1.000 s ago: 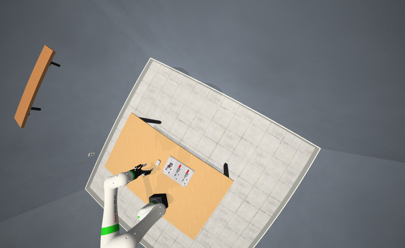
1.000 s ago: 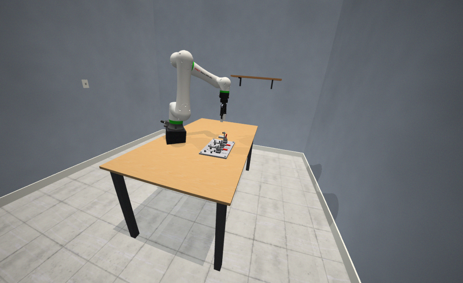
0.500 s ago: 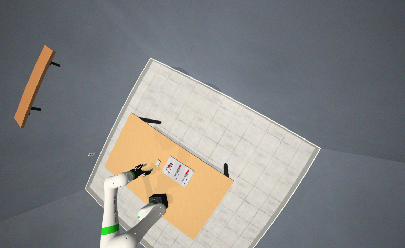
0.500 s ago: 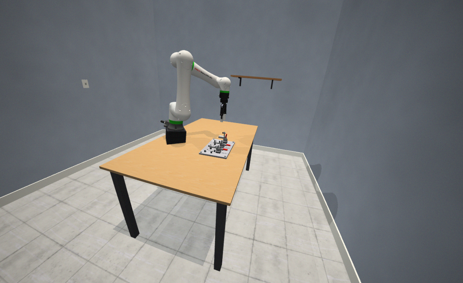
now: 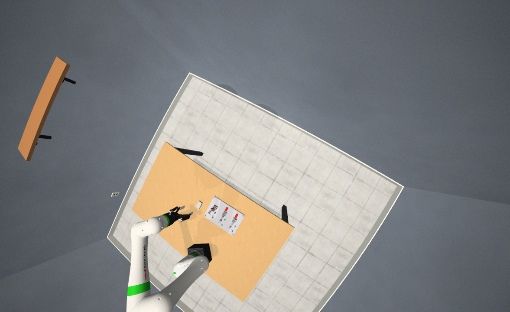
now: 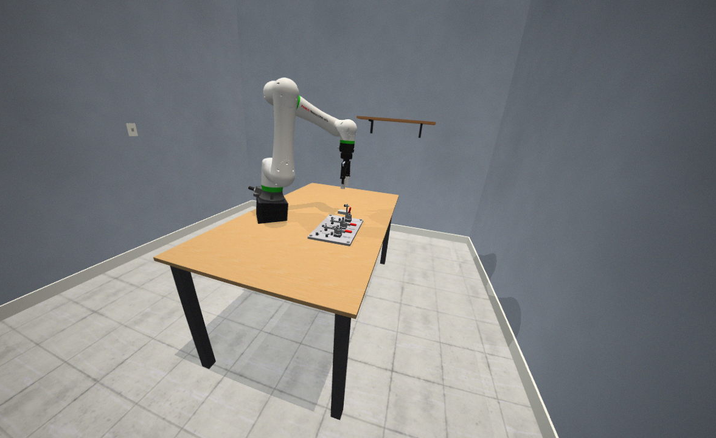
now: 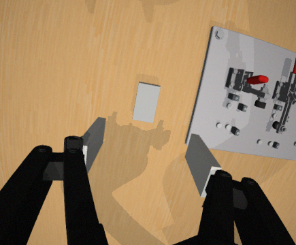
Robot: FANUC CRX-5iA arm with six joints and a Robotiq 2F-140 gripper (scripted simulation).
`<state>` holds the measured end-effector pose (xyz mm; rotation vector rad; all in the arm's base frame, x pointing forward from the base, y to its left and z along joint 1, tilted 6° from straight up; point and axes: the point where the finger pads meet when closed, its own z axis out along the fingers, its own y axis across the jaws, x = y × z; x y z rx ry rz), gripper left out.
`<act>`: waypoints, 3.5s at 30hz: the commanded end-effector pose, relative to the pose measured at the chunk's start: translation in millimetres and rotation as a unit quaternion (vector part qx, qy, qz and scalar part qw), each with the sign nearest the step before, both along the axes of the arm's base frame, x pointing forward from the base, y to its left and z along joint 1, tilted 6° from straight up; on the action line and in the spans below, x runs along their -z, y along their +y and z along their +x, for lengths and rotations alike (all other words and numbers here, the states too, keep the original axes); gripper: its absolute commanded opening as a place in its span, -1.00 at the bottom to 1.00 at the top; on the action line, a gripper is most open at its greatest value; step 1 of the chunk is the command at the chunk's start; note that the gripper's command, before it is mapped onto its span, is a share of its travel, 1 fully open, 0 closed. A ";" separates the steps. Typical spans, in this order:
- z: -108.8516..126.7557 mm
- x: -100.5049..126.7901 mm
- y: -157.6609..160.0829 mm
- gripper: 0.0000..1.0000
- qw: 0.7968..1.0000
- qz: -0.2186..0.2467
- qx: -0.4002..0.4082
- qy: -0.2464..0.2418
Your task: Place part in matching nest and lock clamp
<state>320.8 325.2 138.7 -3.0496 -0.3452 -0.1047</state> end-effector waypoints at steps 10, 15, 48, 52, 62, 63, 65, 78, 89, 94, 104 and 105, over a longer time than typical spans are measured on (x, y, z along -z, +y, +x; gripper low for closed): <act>0.1 -0.2 0.1 0.16 1.000 0.000 0.000 0.000; 0.1 -0.2 0.1 0.16 1.000 0.000 0.000 0.000; 4.7 75.6 6.1 0.16 1.000 0.000 0.000 0.000; 5.8 94.0 7.5 0.16 1.000 0.000 0.000 0.000; 7.7 125.8 10.0 0.16 1.000 0.000 0.000 0.000; 7.9 128.9 10.3 0.16 1.000 0.000 0.000 0.000; 8.2 134.4 10.7 0.16 1.000 0.000 0.000 0.000; 9.1 148.5 11.8 0.16 1.000 0.000 0.000 0.000; 9.1 148.8 11.8 0.16 1.000 0.000 0.000 0.000; 9.1 148.8 11.8 0.16 1.000 0.000 0.000 0.000; 9.3 151.5 12.0 0.16 1.000 0.000 0.000 0.000; 9.3 151.5 12.0 0.16 1.000 0.000 0.000 0.000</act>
